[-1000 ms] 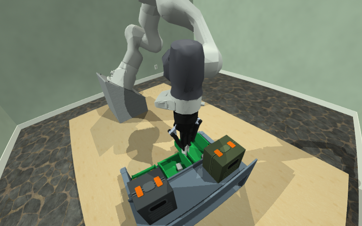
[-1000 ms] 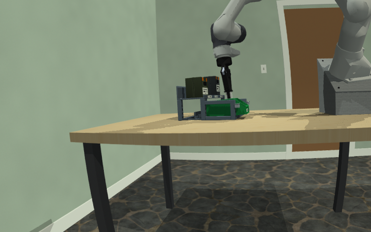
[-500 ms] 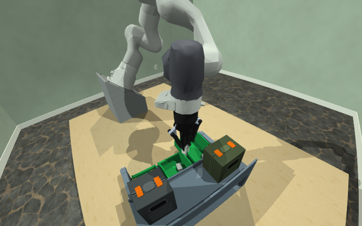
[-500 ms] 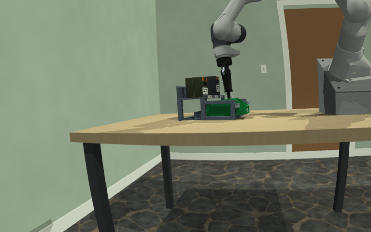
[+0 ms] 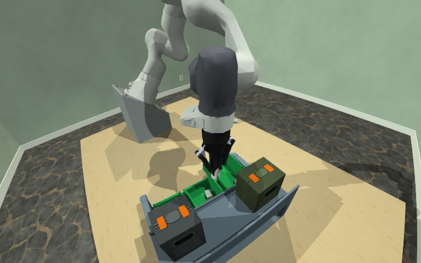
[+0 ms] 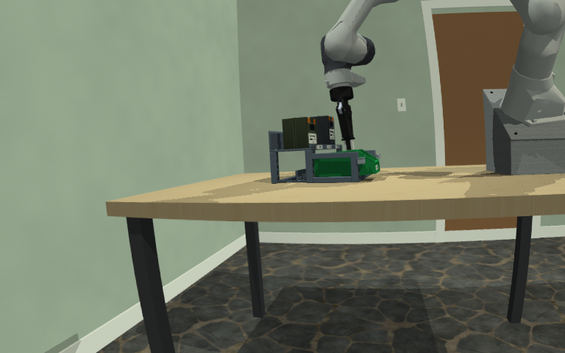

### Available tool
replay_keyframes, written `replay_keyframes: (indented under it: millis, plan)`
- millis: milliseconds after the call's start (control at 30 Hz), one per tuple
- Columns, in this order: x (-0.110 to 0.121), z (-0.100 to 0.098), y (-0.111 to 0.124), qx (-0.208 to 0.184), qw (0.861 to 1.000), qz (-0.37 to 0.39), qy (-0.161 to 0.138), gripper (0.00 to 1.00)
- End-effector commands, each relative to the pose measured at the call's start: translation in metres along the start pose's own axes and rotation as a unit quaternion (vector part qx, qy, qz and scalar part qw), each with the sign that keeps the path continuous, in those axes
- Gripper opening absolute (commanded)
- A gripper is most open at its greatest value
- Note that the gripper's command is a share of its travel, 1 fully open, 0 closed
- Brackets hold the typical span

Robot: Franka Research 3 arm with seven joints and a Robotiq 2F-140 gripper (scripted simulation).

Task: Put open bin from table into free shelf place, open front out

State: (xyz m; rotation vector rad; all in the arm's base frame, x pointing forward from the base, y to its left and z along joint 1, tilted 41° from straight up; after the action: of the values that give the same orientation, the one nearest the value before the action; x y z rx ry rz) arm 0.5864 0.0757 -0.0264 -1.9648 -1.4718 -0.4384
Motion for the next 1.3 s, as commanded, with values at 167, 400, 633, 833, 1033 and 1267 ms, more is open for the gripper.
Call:
replay_keyframes:
  millis: [167, 400, 633, 833, 1033, 1267]
  plan:
    - [0.0, -0.0005, 0.0006, 0.0, 1.0, 0.004, 0.0, 0.0]
    - [0.0, -0.0005, 0.0006, 0.0, 1.0, 0.004, 0.0, 0.0]
    - [0.0, -0.0005, 0.0006, 0.0, 1.0, 0.004, 0.0, 0.0]
    - [-0.0001, -0.0004, 0.0004, -0.001, 1.0, 0.004, 0.001, 0.0]
    - [-0.0001, 0.0, 0.0, -0.003, 1.0, 0.004, 0.001, 0.0]
    - [-0.0003, 0.001, -0.0013, -0.009, 1.0, 0.004, 0.003, 0.0]
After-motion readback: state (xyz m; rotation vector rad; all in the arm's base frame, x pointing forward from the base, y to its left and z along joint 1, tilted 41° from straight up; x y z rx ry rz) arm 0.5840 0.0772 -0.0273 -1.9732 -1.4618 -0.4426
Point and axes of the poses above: the point where the finger pads meet when closed, its own z axis out along the fingers, its own x axis across the jaws, y = z × x, the point moved 6 cm from there along -z, back along the fingers, and after that the axes turned 12 degrees about z, right-handed, at the moved point
